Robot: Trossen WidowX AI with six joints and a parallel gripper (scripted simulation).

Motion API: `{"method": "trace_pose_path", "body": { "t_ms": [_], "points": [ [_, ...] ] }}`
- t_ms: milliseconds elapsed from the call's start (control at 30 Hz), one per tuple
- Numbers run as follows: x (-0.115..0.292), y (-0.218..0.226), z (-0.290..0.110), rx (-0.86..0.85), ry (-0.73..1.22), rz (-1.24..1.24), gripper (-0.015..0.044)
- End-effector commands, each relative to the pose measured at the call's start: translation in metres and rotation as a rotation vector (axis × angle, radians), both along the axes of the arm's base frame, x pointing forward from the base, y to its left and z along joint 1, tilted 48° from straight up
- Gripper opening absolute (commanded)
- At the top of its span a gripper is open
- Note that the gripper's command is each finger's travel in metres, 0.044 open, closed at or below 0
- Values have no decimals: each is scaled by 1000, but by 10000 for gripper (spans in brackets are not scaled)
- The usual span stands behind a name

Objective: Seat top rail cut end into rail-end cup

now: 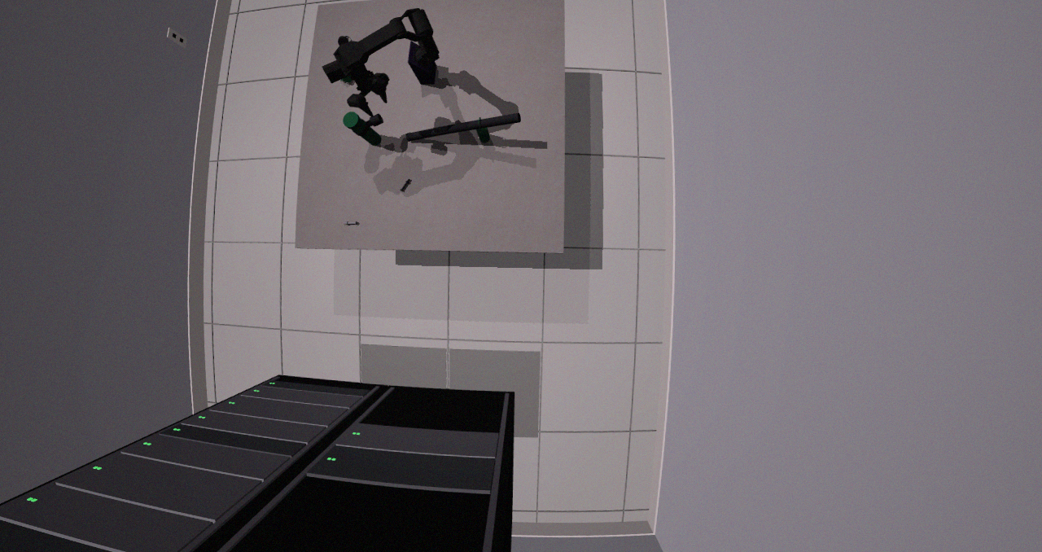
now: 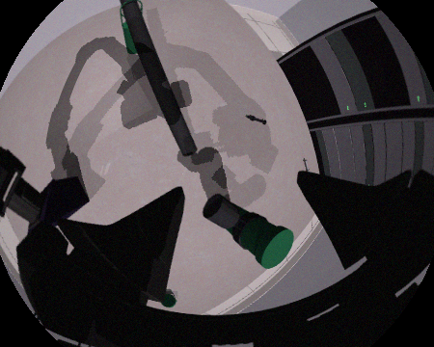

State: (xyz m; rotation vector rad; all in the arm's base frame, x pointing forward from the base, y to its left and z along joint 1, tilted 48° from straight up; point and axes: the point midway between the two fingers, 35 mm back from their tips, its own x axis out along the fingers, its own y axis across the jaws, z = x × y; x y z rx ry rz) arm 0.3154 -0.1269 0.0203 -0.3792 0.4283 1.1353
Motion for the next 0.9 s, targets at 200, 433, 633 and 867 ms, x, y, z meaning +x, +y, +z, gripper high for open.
{"method": "trace_pose_path", "body": {
  "t_ms": [200,433,633,867],
  "points": [
    [-21,-35,-55,-180,-559,327,440],
    [-21,-35,-55,-180,-559,327,440],
    [-21,-25,-66,-175,-558,334,440],
    [-25,1,-90,-163,-561,351,440]
  ]
}}
